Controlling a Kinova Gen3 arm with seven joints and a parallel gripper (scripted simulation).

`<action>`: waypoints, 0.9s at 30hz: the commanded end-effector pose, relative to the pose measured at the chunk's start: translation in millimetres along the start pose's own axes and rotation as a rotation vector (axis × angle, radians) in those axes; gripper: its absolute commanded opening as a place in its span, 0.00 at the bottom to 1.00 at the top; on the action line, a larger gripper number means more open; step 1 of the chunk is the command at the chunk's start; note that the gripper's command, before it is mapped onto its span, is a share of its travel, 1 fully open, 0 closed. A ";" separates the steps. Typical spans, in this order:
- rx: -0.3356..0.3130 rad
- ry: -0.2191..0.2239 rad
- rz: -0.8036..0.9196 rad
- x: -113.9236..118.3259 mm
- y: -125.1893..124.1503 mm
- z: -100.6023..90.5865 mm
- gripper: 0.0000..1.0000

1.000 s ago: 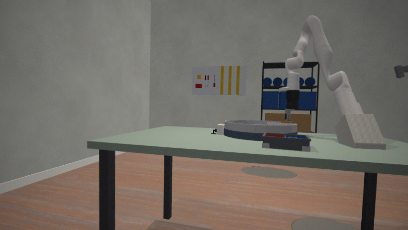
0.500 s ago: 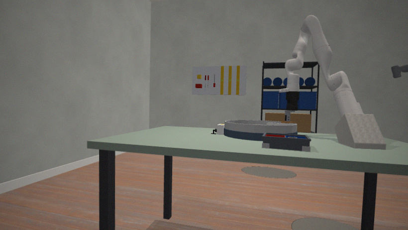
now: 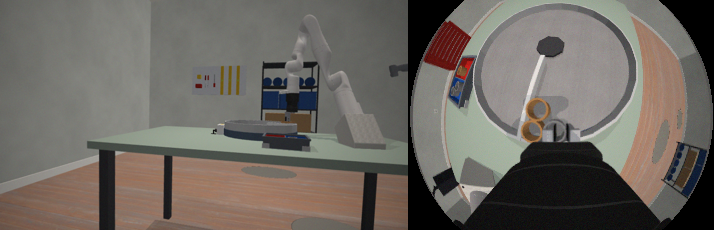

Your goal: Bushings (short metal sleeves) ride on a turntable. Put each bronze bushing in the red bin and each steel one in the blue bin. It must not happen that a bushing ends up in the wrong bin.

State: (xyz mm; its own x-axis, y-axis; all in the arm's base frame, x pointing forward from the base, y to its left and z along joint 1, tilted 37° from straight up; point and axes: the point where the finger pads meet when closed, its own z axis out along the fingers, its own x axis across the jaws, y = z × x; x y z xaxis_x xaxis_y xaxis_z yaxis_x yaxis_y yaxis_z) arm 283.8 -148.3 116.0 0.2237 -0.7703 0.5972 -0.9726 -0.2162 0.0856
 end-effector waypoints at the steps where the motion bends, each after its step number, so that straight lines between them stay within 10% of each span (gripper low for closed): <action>1: -0.009 0.004 0.001 1.2 2.4 4.8 0.45; 23: -0.009 0.005 0.001 1.3 2.6 13.0 0.45; 24: -0.008 0.004 0.001 1.2 2.4 12.8 0.00; 27: -0.008 0.004 0.001 1.2 2.4 12.8 0.00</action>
State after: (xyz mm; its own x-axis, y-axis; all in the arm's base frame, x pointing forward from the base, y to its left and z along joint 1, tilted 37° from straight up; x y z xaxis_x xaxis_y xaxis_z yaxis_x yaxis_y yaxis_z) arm 282.7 -158.8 107.5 0.2202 -0.7668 0.6029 -0.9739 -0.2077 0.0916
